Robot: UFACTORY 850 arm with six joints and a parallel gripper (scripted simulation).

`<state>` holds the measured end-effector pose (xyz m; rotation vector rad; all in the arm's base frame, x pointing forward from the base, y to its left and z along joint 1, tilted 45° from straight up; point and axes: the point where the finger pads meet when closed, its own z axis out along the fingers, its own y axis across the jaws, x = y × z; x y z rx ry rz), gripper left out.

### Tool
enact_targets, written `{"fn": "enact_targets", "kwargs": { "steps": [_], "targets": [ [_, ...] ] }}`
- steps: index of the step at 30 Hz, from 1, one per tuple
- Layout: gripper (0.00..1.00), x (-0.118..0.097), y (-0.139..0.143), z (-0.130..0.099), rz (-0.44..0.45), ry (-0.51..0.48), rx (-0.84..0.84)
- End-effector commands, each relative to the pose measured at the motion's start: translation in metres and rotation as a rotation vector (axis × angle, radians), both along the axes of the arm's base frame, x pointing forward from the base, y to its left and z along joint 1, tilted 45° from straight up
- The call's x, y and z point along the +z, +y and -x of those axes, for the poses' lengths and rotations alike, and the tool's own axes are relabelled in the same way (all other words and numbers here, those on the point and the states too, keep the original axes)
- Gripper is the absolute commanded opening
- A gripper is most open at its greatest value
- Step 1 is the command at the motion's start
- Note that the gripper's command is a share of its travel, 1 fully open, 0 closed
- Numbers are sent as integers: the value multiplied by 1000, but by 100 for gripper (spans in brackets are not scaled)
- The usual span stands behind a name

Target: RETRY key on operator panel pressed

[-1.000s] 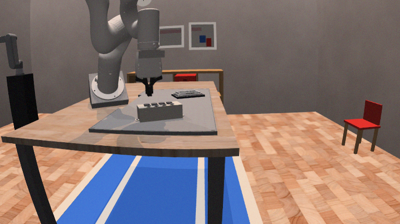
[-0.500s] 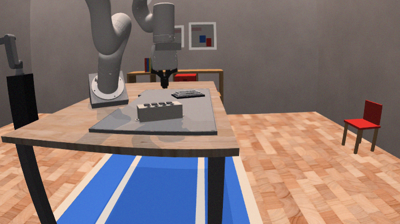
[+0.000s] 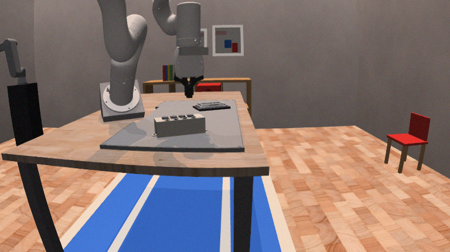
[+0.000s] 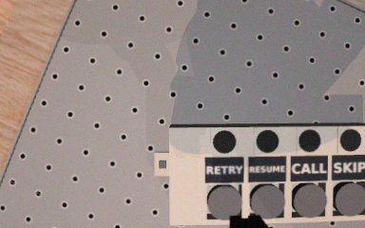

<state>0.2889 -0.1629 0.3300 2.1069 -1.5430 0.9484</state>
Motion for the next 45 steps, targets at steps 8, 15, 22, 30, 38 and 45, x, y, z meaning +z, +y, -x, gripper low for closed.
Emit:
{"fn": "enact_targets", "kwargs": {
  "steps": [8, 15, 22, 30, 38, 45],
  "targets": [
    [0, -9, -9, -5, 0, -1, 0],
    [0, -18, -16, -8, 0, -1, 0],
    [0, -24, -21, -11, 0, -1, 0],
    [0, -24, -21, -11, 0, -1, 0],
    [0, -25, -22, -11, 0, -1, 0],
    [0, -28, -25, -12, 0, -1, 0]
  ]
}}
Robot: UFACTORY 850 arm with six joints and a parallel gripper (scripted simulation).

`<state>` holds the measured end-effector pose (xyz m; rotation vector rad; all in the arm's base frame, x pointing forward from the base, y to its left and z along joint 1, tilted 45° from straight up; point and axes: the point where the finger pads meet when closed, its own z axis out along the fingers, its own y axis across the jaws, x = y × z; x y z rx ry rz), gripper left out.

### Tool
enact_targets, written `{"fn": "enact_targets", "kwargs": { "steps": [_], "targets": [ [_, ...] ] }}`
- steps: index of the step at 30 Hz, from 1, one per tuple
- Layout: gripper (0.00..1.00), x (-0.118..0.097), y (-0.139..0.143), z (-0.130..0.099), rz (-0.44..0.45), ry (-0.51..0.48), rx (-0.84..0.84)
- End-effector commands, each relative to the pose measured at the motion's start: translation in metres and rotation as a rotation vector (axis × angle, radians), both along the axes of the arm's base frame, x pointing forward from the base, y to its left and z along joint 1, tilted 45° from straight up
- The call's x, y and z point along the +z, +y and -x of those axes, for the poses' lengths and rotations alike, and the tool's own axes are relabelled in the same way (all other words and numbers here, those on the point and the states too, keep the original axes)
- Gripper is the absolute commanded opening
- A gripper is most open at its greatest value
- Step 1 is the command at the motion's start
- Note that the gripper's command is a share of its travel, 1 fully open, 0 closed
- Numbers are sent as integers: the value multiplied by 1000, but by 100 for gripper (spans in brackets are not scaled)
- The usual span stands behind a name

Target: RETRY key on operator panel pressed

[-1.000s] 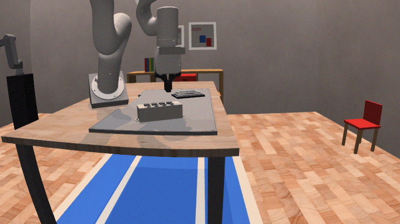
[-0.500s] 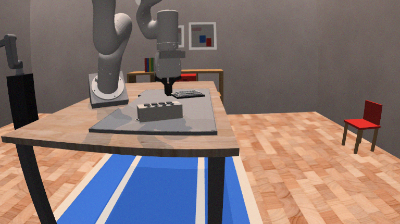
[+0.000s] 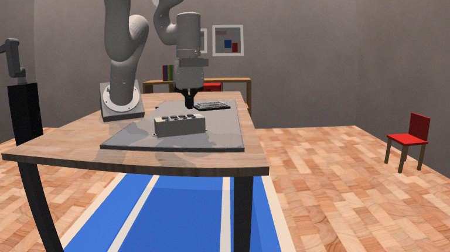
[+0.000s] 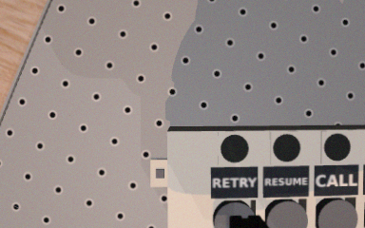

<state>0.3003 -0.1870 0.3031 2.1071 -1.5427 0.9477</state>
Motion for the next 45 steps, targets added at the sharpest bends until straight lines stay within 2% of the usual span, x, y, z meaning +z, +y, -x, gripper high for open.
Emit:
{"fn": "enact_targets", "kwargs": {
  "steps": [1, 45],
  "targets": [
    [0, -1, -2, -1, 0, -1, 0],
    [0, -17, -15, -8, 0, -1, 0]
  ]
}}
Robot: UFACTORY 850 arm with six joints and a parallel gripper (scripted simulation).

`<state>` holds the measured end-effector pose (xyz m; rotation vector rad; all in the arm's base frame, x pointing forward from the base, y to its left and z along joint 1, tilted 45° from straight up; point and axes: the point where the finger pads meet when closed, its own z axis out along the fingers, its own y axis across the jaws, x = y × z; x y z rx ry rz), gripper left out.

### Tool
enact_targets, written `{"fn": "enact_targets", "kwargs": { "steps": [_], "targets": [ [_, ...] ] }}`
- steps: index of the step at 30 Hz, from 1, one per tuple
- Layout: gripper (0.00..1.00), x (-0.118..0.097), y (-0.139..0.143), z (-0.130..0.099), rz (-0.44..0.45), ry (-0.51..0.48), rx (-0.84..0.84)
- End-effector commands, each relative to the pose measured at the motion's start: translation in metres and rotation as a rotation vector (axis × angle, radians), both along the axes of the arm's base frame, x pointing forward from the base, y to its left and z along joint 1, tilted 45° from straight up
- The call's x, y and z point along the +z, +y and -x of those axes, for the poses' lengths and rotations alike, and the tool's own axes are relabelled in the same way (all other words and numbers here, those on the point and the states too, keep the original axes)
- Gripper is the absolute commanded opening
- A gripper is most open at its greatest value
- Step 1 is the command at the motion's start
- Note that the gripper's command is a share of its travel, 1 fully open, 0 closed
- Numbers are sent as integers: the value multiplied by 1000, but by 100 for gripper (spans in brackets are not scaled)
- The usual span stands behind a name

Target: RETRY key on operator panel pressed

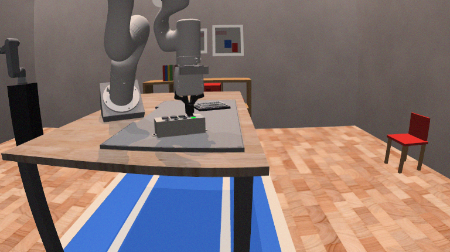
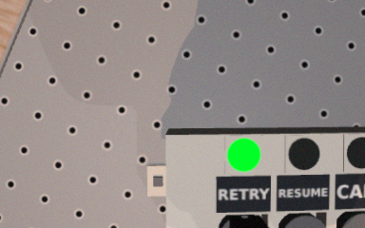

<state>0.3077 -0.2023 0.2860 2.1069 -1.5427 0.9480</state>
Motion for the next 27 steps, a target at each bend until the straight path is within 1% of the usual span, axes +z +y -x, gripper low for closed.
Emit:
{"fn": "enact_targets", "kwargs": {
  "steps": [1, 21, 27],
  "targets": [
    [0, 0, 0, 0, 0, -1, 0],
    [0, 0, 0, 0, 0, -1, 0],
    [0, 7, 6, 3, 0, -1, 0]
  ]
}}
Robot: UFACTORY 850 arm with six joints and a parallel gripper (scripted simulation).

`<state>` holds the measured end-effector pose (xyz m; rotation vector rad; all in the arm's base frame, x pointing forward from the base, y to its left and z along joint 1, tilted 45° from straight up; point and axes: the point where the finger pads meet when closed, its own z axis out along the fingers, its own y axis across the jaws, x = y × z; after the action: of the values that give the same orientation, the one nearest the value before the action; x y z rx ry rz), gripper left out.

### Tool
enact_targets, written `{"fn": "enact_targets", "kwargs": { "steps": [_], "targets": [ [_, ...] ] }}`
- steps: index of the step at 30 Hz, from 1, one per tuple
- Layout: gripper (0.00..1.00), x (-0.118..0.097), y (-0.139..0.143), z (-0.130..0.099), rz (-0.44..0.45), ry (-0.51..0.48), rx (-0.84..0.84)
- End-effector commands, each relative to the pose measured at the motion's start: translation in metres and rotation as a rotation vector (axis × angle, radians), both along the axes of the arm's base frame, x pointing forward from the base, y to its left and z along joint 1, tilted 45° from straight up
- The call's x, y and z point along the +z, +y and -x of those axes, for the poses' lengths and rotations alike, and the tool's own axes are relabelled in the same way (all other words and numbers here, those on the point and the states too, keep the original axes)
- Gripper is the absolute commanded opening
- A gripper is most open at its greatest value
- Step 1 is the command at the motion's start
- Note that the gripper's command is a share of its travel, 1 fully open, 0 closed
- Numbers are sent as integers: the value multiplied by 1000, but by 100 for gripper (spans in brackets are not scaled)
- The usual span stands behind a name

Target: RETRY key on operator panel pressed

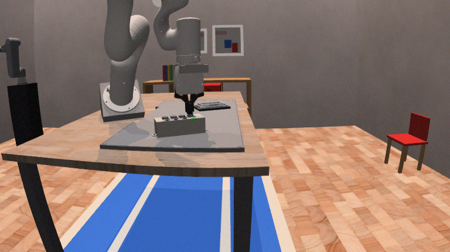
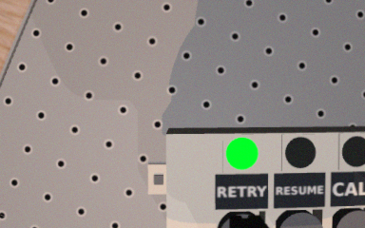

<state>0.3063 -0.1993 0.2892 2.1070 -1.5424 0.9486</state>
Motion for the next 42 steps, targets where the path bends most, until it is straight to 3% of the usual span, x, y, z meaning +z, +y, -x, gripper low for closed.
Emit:
{"fn": "enact_targets", "kwargs": {
  "steps": [1, 42],
  "targets": [
    [0, 5, 4, 2, 0, -1, 0],
    [0, 42, 37, 17, 0, -1, 0]
  ]
}}
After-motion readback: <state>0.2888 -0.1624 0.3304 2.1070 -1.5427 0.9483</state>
